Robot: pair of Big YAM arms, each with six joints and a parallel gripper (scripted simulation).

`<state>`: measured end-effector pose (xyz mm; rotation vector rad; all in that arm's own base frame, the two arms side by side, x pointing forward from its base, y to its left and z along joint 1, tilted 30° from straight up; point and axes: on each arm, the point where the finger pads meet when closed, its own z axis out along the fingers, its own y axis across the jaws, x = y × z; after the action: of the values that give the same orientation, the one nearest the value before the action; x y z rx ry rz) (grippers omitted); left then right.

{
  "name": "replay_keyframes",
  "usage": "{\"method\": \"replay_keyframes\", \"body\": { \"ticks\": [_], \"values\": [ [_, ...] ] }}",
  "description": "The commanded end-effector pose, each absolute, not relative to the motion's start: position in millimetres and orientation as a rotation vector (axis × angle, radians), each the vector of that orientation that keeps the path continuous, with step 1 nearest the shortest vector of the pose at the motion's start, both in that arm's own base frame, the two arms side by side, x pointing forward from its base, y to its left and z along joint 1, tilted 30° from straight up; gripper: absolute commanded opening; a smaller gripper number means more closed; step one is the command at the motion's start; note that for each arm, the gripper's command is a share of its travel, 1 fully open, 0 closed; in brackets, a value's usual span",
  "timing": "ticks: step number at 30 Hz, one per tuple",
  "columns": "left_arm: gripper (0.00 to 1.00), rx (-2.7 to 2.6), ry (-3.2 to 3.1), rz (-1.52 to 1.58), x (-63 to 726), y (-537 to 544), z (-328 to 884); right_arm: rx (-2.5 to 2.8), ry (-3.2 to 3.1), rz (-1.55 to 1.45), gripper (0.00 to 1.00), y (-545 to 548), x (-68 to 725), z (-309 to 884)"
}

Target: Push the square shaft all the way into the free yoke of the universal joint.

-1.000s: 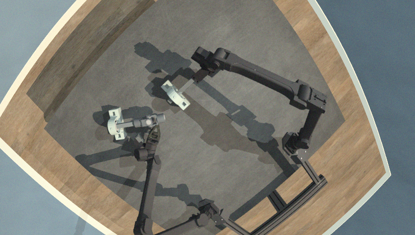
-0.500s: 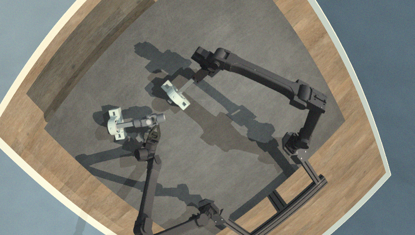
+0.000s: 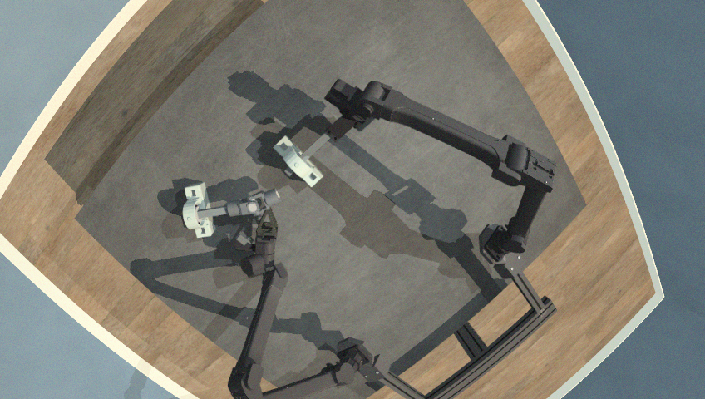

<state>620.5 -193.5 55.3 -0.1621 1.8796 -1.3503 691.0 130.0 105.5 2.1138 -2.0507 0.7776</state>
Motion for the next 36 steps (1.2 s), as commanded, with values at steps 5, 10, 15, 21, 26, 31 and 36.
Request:
{"method": "replay_keyframes", "body": {
  "ticks": [5, 10, 15, 21, 26, 31, 36],
  "values": [
    [0.34, -0.264, 1.765, -1.377, 617.1, -216.9, 52.9, 2.125, -2.064, 0.8, 0.18, 133.8, 693.6, 118.2],
    [0.34, -0.323, 1.676, -1.339, 621.9, -221.2, 54.4, 2.125, -2.064, 0.8, 0.18, 133.8, 693.6, 118.2],
    [0.34, -0.353, 1.614, -1.317, 627.7, -224.4, 58.4, 2.125, -2.064, 0.8, 0.18, 133.8, 693.6, 118.2],
    [0.34, -0.369, 1.559, -1.305, 629.0, -226.8, 70.2, 2.125, -2.064, 0.8, 0.18, 133.8, 693.6, 118.2],
    [0.34, -0.382, 1.566, -1.311, 628.1, -227.1, 63.0, 2.129, -2.079, 0.819, 0.18, 136.3, 699.6, 127.0],
    [0.34, -0.403, 1.552, -1.31, 628.4, -227.0, 58.2, 2.14, -2.066, 0.812, 0.18, 154.5, 697.0, 115.8],
    [0.34, -0.394, 1.541, -1.315, 628.9, -227.7, 66.4, 2.136, -2.054, 0.798, 0.18, 158.5, 695.6, 106.3]
  ]
}}
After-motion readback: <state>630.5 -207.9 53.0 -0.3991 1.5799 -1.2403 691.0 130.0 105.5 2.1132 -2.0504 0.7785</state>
